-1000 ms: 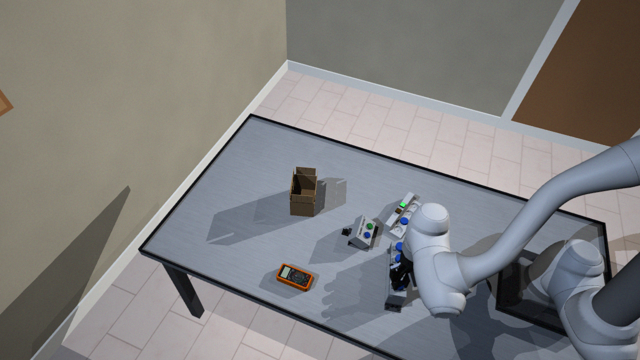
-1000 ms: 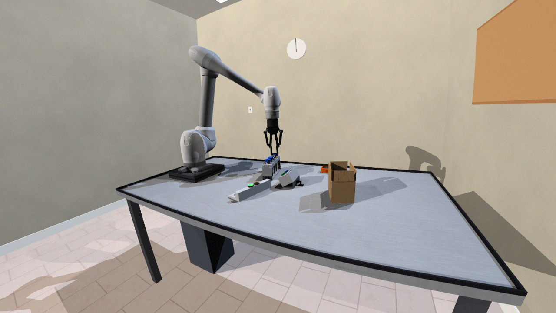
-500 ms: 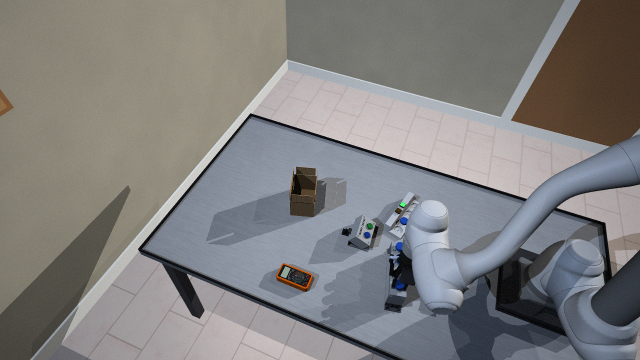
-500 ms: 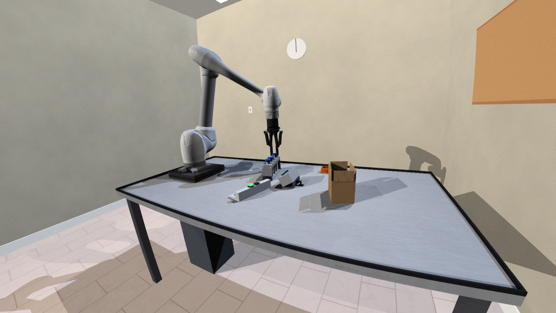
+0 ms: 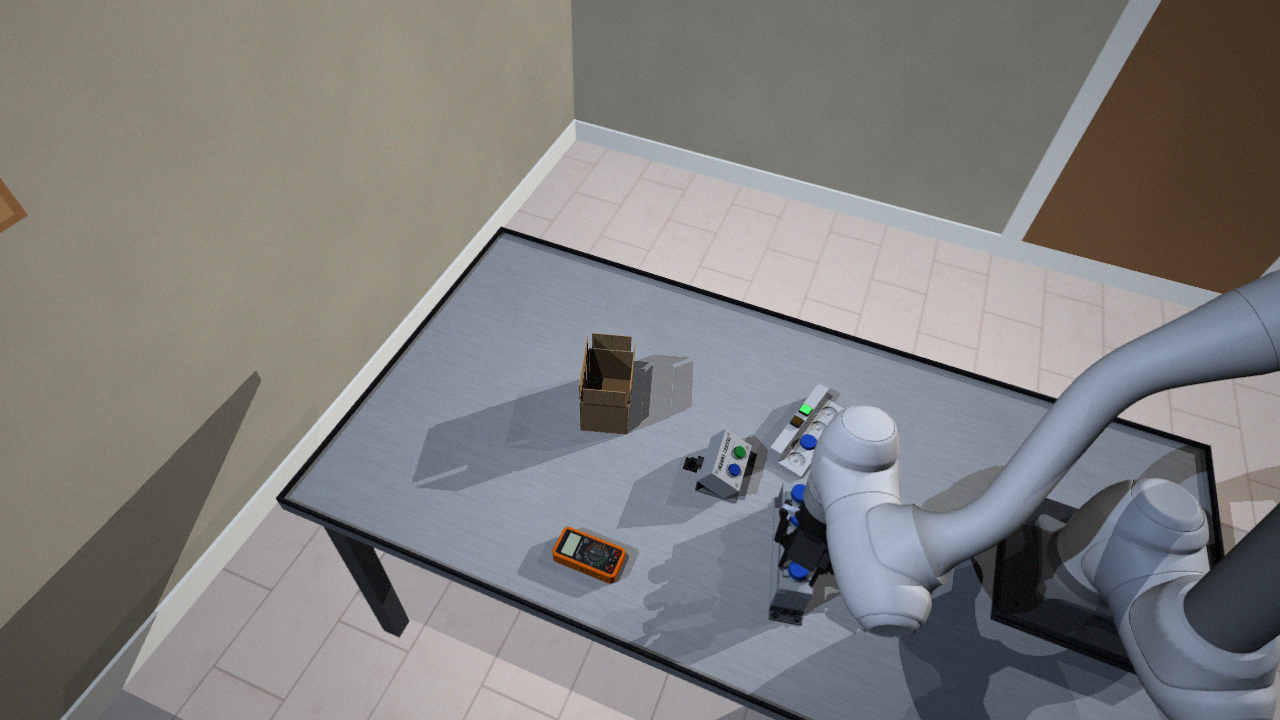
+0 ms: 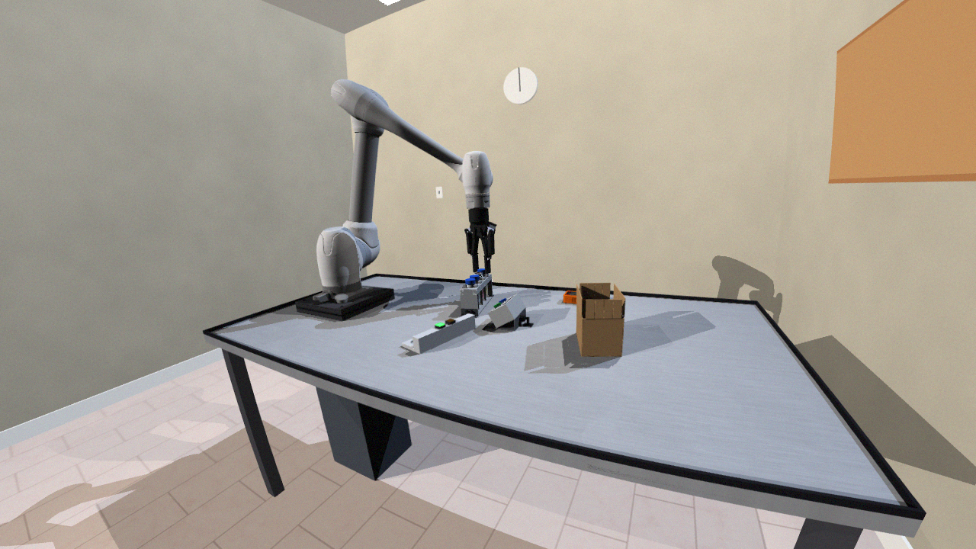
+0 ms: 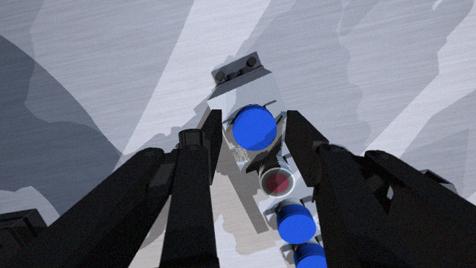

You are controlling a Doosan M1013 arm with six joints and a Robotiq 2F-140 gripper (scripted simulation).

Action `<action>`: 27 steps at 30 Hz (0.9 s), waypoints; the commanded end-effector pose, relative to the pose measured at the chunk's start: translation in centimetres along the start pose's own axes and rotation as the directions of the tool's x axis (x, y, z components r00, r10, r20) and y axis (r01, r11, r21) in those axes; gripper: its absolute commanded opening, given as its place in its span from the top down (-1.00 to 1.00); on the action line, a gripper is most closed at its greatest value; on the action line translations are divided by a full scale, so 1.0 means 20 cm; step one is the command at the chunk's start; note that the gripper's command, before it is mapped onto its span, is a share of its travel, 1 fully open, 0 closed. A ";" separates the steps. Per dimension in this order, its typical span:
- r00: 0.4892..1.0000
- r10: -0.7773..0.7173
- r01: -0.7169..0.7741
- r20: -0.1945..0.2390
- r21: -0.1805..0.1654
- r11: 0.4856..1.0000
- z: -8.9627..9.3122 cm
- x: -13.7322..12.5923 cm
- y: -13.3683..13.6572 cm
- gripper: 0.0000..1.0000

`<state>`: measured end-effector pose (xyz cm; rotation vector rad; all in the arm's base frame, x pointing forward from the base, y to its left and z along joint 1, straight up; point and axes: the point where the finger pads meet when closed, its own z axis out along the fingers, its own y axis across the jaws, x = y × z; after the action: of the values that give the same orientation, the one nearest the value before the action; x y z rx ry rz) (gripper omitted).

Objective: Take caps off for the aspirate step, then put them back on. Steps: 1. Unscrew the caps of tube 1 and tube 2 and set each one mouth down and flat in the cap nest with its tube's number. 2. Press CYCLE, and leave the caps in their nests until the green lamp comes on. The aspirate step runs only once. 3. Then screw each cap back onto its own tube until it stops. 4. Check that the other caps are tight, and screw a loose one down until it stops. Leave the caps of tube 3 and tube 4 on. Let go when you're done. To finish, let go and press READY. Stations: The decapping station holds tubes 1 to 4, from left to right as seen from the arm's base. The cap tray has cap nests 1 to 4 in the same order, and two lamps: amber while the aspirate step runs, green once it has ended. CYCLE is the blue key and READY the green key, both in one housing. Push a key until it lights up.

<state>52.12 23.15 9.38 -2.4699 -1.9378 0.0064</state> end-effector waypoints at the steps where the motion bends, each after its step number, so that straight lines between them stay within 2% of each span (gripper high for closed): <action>1: 1.000 0.000 0.000 -0.001 -0.001 1.000 0.00 0.00 0.00 0.18; 7: 1.000 0.000 0.000 -0.001 -0.001 1.000 0.00 0.00 0.00 0.18; 18: 1.000 0.000 0.000 -0.001 -0.001 1.000 -0.17 0.00 0.00 0.18; 26: 1.000 0.000 0.000 -0.001 -0.001 1.000 -0.23 0.00 0.00 0.18; 27: 0.997 -0.083 0.083 -0.001 -0.001 0.997 -0.23 -0.04 0.01 0.27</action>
<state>52.15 23.17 13.82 -2.4702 -1.9381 0.0058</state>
